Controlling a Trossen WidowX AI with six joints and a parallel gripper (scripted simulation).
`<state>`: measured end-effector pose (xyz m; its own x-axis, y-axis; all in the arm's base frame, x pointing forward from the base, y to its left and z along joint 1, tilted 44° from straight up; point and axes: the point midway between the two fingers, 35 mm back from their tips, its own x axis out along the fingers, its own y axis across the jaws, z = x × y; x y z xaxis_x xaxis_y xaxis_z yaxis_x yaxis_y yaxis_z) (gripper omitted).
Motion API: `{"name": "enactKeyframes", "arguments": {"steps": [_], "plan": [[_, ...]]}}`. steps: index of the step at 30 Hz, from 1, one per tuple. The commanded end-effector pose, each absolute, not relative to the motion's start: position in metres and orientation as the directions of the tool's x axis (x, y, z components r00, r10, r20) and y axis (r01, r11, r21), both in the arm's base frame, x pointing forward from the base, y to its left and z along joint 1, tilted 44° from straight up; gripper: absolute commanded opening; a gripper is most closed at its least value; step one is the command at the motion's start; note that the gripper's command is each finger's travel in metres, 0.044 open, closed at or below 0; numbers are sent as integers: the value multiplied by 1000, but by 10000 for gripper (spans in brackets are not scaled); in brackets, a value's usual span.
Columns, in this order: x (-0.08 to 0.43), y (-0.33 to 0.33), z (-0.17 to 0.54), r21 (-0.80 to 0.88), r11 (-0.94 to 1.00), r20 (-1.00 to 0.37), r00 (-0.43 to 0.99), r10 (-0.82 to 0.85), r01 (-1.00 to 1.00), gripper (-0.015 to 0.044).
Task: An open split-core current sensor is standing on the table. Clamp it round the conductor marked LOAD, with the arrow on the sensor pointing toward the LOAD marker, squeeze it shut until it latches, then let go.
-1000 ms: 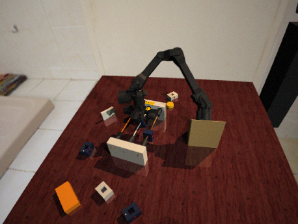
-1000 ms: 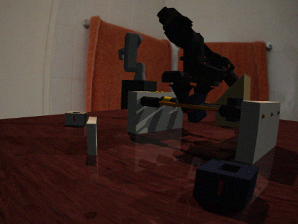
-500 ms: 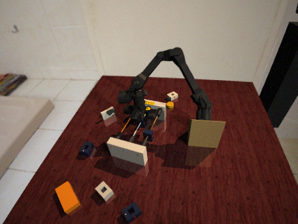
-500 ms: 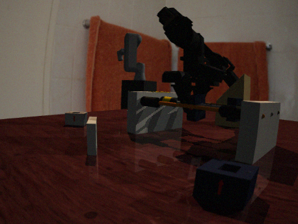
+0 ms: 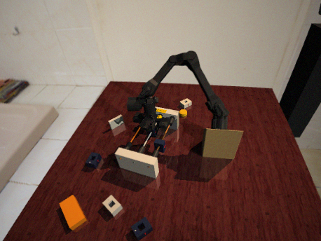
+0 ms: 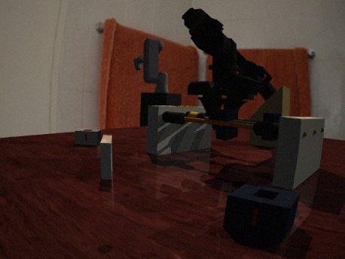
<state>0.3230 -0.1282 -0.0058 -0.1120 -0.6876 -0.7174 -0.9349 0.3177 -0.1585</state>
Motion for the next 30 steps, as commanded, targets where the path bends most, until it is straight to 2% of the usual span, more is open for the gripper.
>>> {"name": "enactKeyframes", "arguments": {"steps": [1, 6, 30], "plan": [[320, -127, -6, -185, 283, -709, -72, -701, -941, 0], [316, -126, -6, -247, 220, -689, 11, -725, -944, 0], [314, -129, -10, -248, 221, -689, 12, -724, -943, 0]]}}
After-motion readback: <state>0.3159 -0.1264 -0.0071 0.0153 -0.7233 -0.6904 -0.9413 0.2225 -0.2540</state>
